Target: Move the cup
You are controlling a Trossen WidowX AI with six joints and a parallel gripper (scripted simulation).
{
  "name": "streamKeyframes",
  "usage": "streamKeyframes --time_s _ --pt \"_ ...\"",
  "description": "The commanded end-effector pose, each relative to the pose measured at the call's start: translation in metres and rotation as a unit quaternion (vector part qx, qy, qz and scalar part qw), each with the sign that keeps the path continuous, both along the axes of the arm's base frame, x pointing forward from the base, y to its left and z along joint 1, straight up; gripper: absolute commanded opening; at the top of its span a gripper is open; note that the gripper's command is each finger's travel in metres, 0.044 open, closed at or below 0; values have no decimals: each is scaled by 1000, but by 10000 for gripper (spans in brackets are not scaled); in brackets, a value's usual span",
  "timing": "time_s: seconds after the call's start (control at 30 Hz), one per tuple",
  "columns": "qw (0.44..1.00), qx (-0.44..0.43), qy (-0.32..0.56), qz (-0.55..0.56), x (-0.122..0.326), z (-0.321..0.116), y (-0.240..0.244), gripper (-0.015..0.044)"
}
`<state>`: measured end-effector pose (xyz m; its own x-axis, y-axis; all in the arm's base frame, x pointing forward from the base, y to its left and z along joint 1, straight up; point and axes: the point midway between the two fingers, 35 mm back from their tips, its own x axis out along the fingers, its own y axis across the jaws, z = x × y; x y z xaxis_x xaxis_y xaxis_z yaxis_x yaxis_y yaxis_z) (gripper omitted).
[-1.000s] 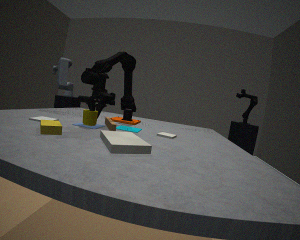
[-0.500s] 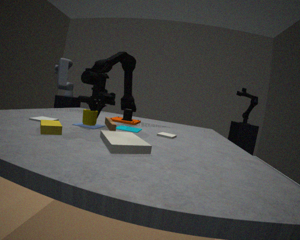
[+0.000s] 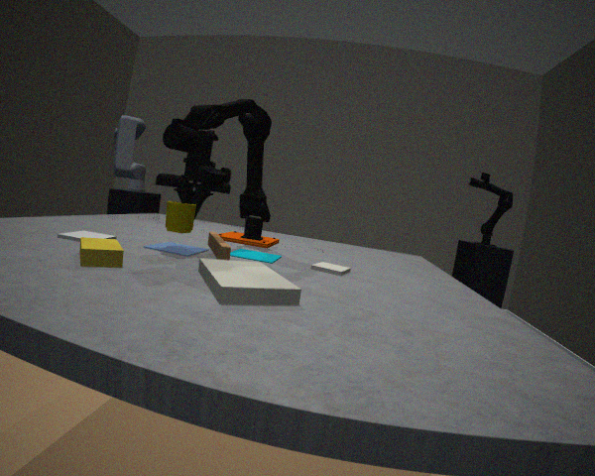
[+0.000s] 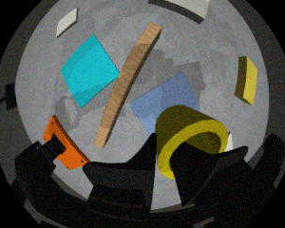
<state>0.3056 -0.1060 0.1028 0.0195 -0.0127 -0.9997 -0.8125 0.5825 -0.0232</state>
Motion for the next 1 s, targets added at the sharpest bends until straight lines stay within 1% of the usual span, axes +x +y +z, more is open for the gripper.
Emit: streamKeyframes --time_s 0.0,0.13,0.73,0.97 --pt "1000 0 -4 3 0 16 0 0" --pt "1000 0 -4 3 -2 23 0 0" --pt "1000 0 -1 0 -3 19 0 0" --pt "1000 0 -2 1 -6 19 10 0"
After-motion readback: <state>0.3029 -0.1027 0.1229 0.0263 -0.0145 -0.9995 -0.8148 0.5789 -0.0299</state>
